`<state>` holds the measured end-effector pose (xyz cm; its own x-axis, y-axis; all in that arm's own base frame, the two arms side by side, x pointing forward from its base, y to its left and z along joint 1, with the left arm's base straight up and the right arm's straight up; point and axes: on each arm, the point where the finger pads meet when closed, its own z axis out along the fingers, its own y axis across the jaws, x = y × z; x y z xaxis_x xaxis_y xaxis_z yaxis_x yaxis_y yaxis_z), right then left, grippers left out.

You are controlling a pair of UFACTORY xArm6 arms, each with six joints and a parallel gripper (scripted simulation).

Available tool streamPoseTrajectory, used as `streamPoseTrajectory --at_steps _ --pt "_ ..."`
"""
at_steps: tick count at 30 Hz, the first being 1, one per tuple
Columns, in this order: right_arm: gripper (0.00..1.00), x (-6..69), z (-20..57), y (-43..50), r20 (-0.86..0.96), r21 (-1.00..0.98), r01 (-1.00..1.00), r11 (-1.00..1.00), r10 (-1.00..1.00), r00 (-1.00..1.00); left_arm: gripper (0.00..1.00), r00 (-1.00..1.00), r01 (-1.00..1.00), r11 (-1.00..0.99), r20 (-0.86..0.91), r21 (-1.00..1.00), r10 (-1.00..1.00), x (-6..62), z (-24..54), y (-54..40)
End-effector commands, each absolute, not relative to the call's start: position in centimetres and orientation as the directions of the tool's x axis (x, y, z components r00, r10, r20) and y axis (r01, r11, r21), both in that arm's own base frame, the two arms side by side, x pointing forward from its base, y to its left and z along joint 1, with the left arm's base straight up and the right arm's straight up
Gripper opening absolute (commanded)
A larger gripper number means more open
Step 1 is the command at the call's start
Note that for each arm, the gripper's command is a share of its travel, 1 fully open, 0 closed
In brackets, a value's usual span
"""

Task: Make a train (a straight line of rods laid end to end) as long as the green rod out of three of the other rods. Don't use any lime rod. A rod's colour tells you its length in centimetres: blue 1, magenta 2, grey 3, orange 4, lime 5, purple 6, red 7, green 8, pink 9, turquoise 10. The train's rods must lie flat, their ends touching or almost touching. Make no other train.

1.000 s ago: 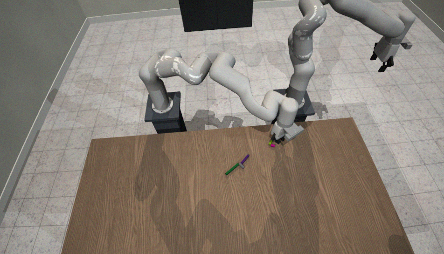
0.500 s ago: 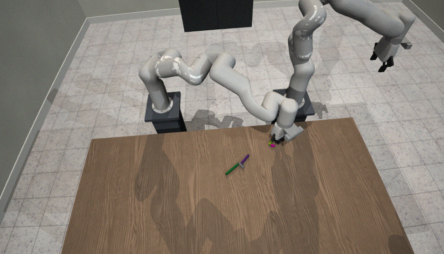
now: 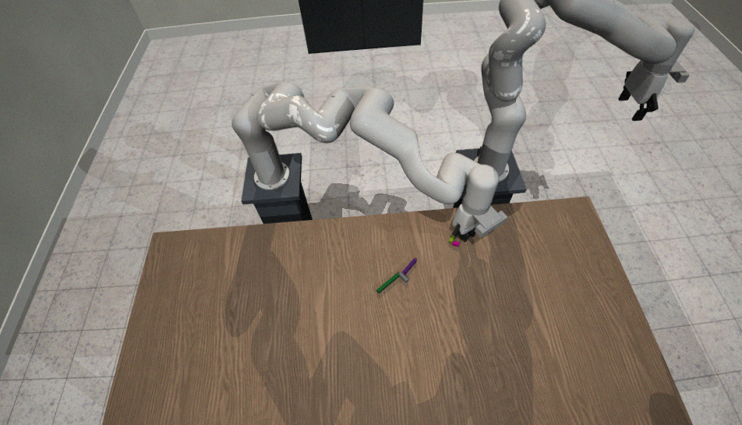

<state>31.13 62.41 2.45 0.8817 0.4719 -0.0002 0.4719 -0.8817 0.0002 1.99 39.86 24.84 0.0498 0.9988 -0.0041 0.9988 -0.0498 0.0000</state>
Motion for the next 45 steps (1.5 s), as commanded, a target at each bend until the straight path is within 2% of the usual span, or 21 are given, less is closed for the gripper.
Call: streamPoseTrajectory --at_steps 1,15,16,45 --pt "0.26 31.21 2.8 62.58 0.005 -0.004 0.472 -0.882 0.472 0.882 1.0 0.05 0.999 -0.05 0.0 0.0 0.999 1.99 25.0 39.95" --pt "0.26 31.21 2.8 62.58 0.005 -0.004 0.472 -0.882 0.472 0.882 1.0 0.05 0.999 -0.05 0.0 0.0 0.999 1.99 25.0 39.95" --pt "0.06 31.21 2.8 62.58 0.005 -0.004 0.472 -0.882 0.472 0.882 1.0 0.05 0.999 -0.05 0.0 0.0 0.999 1.99 25.0 39.95" --pt "0.06 31.21 2.8 62.58 0.005 -0.004 0.472 -0.882 0.472 0.882 1.0 0.05 0.999 -0.05 0.0 0.0 0.999 1.99 25.0 39.95"
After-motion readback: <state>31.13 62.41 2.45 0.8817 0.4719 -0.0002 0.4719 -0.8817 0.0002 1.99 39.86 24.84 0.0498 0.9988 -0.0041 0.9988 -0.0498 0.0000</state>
